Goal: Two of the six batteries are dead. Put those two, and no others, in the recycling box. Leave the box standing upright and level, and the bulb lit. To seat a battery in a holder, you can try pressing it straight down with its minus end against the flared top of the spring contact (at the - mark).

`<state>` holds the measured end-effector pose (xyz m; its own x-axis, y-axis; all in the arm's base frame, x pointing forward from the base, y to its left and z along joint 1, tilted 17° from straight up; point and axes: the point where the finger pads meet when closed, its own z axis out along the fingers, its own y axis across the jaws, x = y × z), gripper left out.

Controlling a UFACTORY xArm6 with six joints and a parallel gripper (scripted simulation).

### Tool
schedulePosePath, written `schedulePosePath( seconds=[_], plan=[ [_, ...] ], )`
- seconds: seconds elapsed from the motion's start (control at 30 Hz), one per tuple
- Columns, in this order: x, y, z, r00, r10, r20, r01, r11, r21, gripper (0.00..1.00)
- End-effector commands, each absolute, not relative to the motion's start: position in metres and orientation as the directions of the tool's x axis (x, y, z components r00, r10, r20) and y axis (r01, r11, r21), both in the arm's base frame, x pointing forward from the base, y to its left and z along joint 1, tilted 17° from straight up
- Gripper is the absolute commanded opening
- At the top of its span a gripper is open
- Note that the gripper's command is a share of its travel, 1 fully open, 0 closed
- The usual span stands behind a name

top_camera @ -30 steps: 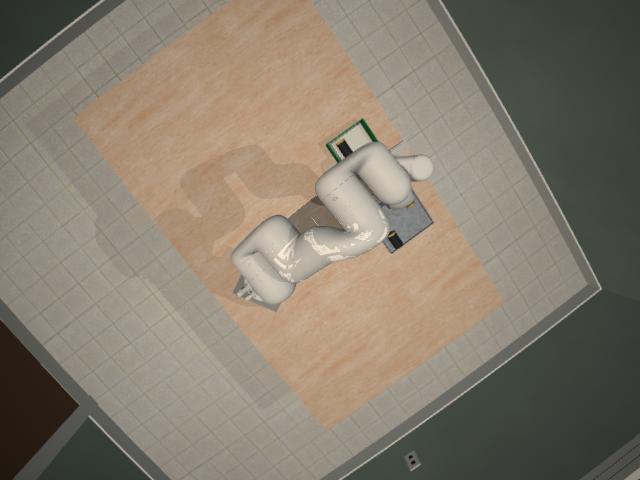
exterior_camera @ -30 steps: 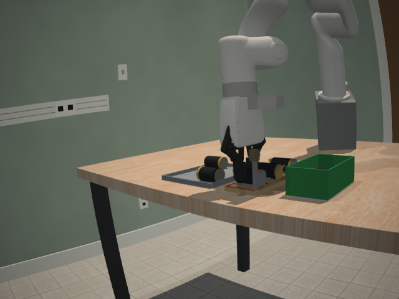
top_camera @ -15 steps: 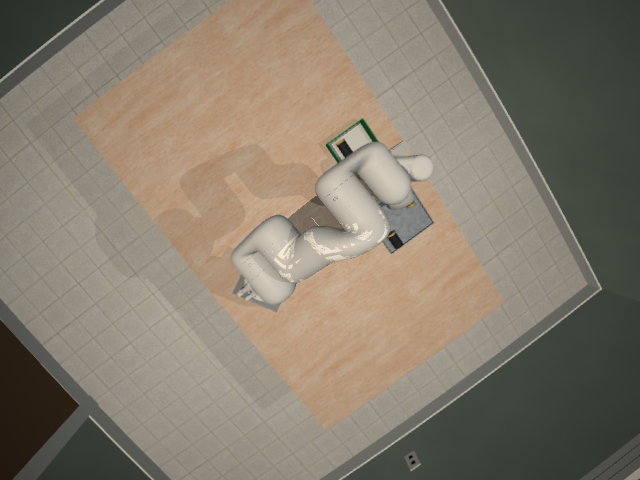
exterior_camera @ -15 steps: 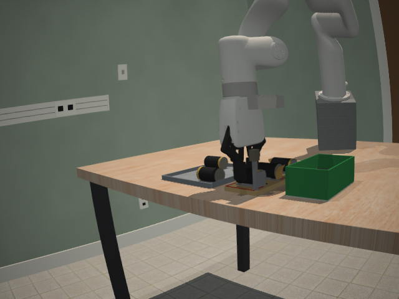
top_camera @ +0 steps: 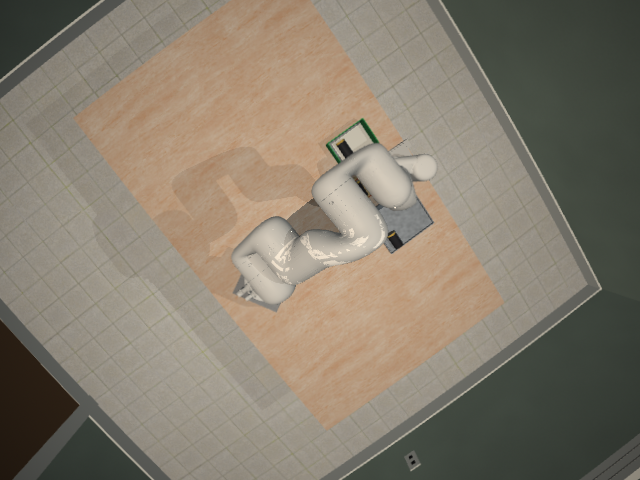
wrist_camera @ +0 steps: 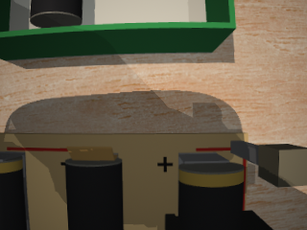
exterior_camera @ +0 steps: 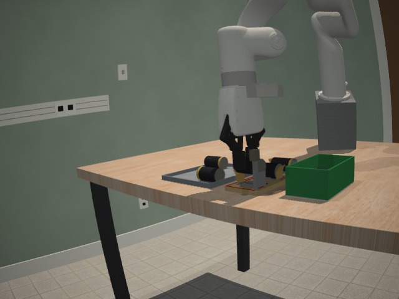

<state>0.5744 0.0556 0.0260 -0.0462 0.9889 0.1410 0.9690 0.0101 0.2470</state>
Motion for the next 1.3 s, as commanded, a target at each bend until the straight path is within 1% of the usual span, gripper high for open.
schedulePosePath(
  seconds=[0.0, 0.27, 0.37, 0.43, 0.57, 1.27],
  plan=[
    [0.571, 0.053, 0.045, -0.046, 0.989, 0.141, 0.968, 0.010, 0.251, 0.28],
    [0.570, 0.052, 0.050, -0.046, 0.989, 0.141, 0.968, 0.010, 0.251, 0.28],
    [0.563, 0.048, 0.075, -0.046, 0.989, 0.141, 0.968, 0.010, 0.251, 0.28],
    [0.563, 0.048, 0.075, -0.046, 0.989, 0.141, 0.968, 0.010, 0.251, 0.28],
    [0.553, 0.042, 0.115, -0.046, 0.989, 0.141, 0.968, 0.010, 0.251, 0.28],
    [0.553, 0.042, 0.116, -0.065, 0.989, 0.136, 0.967, 0.029, 0.253, 0.28]
  ],
)
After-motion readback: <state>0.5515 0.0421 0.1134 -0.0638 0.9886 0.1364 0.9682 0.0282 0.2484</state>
